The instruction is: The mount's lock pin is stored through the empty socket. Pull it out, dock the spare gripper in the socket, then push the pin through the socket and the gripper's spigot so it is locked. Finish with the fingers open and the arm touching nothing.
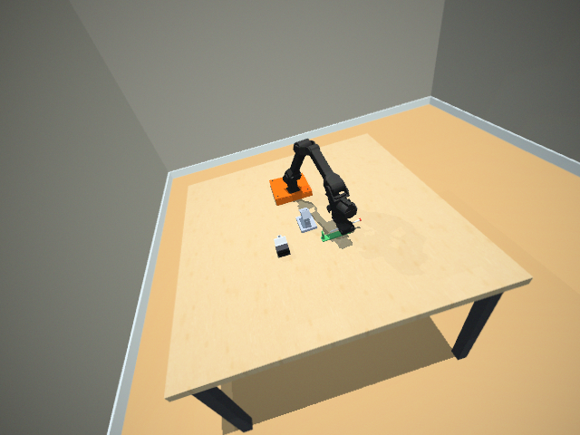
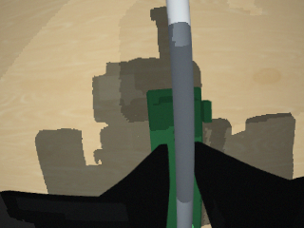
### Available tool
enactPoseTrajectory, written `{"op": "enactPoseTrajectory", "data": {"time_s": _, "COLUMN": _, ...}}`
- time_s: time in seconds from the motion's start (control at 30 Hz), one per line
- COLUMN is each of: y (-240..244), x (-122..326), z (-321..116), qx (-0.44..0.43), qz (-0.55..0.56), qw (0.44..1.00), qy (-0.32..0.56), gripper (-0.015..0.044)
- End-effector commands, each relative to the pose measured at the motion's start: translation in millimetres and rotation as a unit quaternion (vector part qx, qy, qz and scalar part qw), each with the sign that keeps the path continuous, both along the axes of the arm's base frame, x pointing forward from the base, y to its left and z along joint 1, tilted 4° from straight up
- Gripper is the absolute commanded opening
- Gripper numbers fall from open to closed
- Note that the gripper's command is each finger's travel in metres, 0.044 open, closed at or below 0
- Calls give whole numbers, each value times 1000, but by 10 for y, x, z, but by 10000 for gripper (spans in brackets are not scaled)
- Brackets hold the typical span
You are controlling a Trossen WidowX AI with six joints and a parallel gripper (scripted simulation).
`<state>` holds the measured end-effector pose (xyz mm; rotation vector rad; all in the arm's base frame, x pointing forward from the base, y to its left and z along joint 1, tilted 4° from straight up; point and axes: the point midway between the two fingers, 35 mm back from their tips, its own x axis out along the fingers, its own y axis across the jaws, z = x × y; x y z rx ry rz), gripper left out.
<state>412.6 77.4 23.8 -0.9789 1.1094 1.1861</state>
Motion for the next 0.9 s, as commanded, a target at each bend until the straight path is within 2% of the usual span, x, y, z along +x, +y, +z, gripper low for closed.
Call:
{"op": "enactPoseTrajectory", "data": {"time_s": 0.0, "y": -2, "x": 1, "z": -8, "qx": -1, "qz": -2, "qw": 1000, "qy": 0, "gripper": 9}}
{"op": "enactPoseTrajectory", "data": {"time_s": 0.87, "y": -28, "x": -47, "z": 274, "qx": -1, "qz": -2, "qw": 1000, "qy": 11, "gripper": 0}}
